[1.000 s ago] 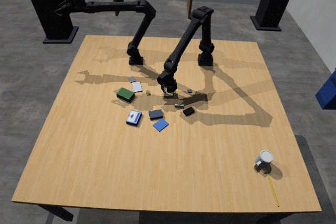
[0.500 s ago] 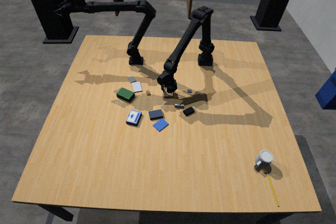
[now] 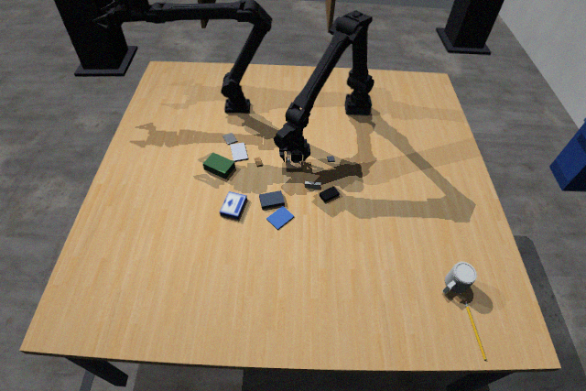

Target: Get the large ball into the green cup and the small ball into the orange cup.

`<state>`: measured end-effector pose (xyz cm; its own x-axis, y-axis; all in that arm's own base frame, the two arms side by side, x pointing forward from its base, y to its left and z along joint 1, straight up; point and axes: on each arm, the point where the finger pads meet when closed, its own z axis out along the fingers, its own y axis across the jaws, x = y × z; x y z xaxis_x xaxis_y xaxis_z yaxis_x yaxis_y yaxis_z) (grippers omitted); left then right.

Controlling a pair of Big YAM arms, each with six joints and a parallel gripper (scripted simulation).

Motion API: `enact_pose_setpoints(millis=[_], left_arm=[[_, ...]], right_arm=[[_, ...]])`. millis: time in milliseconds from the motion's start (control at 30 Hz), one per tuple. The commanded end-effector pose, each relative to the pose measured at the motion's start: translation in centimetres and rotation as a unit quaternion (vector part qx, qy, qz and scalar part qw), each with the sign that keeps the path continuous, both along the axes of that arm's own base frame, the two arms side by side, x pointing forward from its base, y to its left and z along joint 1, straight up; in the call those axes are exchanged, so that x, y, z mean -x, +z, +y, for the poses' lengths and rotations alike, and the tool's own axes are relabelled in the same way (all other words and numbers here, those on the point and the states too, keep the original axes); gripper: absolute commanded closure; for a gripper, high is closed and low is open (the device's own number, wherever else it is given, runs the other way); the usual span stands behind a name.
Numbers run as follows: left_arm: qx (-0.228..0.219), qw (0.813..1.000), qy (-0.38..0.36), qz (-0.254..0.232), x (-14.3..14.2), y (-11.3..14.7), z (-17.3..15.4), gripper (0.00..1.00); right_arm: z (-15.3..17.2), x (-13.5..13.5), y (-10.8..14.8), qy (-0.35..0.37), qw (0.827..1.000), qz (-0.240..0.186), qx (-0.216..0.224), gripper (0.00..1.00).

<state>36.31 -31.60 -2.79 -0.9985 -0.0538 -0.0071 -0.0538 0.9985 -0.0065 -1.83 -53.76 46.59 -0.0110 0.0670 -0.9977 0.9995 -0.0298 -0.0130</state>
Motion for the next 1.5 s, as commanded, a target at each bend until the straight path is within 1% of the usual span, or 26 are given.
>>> enact_pose_setpoints(millis=[0,1100,1200,1300,1467], left_arm=[[-0.004,1.000,-0.002,0.005,0.0,-1.0,0.0,0.13],[-0.005,1.000,-0.002,0.006,0.0,-0.8,0.0,0.13],[-0.005,1.000,-0.002,0.006,-0.3,-0.2,-0.2,0.13],[0.016,1.000,-0.002,-0.018,-1.5,2.8,-1.2,0.13],[0.018,1.000,-0.002,-0.021,-1.7,4.1,-1.4,0.13]], right_arm=[[-0.7,0.6,3.5,-0.006,0.999,-0.005,0.034,0.00],[-0.7,0.6,3.5,-0.006,0.999,-0.005,0.034,0.00],[-0.7,0.6,3.5,-0.006,0.999,-0.005,0.034,0.00],[-0.7,0.6,3.5,-0.006,0.999,-0.005,0.034,0.00],[-0.7,0.6,3.5,-0.006,0.999,-0.005,0.034,0.00]])
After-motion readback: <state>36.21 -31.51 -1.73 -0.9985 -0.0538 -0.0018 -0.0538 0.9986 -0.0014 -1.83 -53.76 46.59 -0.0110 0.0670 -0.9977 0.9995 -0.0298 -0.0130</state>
